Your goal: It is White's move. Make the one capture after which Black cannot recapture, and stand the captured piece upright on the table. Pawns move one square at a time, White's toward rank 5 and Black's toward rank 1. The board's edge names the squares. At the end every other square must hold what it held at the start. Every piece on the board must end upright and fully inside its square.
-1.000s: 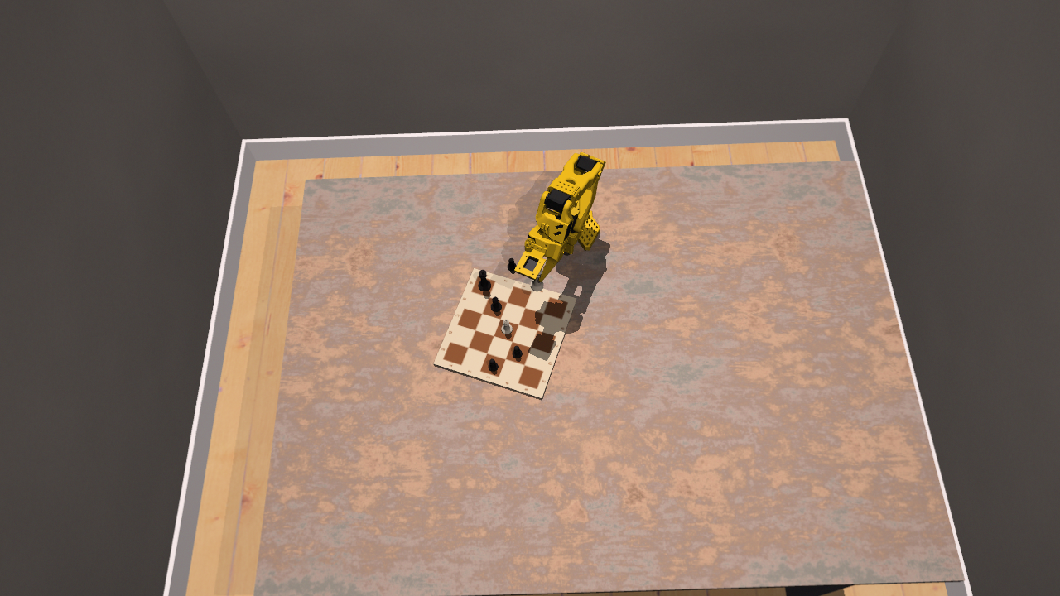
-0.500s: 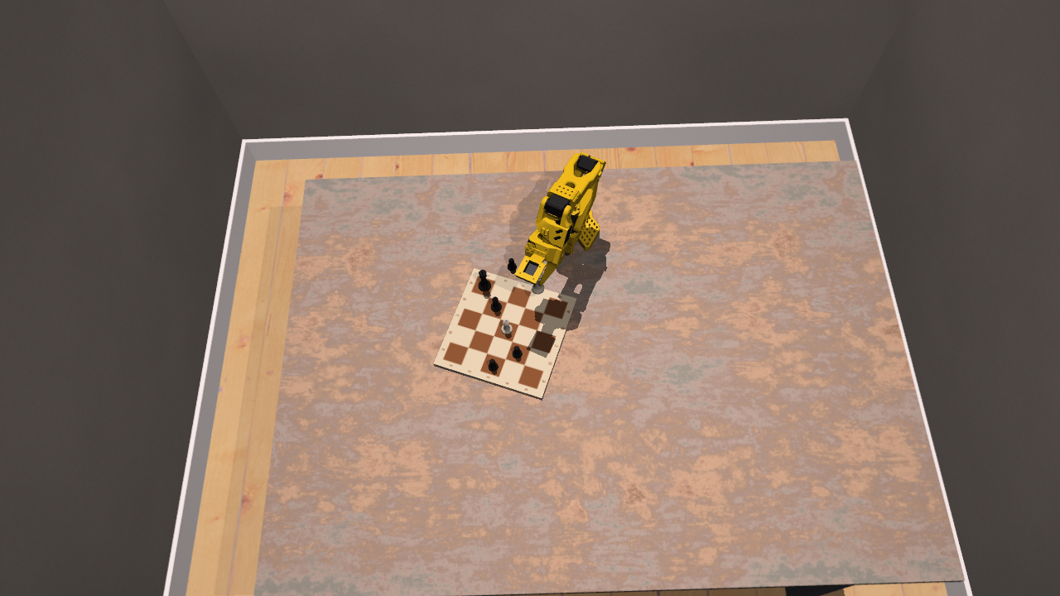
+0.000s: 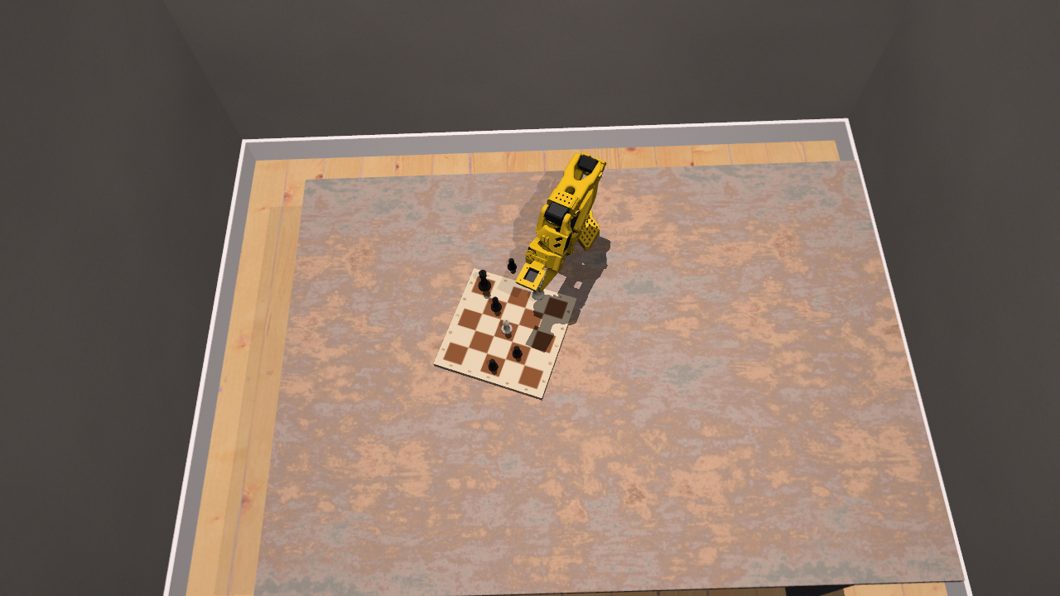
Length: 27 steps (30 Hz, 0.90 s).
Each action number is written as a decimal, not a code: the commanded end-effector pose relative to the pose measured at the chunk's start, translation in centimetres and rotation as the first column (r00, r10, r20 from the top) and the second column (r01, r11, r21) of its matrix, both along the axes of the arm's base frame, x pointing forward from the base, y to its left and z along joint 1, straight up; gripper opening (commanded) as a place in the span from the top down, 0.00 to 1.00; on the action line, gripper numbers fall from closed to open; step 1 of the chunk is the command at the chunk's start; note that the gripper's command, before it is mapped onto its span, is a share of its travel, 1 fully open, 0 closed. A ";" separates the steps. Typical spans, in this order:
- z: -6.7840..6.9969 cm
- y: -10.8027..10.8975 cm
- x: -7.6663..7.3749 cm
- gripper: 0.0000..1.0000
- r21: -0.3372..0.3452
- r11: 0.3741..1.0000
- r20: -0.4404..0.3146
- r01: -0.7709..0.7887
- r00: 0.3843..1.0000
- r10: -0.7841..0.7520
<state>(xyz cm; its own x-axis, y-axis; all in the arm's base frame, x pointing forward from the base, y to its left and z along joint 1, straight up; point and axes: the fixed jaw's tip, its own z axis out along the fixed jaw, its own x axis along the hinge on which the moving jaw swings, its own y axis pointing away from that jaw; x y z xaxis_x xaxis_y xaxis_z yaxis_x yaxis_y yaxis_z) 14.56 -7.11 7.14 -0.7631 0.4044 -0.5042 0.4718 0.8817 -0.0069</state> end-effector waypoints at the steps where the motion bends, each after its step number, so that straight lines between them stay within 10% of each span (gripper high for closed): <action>1: -0.7 0.1 0.2 1.00 -0.007 1.000 0.010 -0.015 1.000 0.015; 27: -2.2 0.1 0.2 1.00 -0.007 1.000 0.010 -0.015 1.000 0.015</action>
<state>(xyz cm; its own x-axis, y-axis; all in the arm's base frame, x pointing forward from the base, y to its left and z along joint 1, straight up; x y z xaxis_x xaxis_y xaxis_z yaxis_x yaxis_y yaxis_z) 14.77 -7.23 5.26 -0.7547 0.3998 -0.5201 0.4719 0.8816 -0.0071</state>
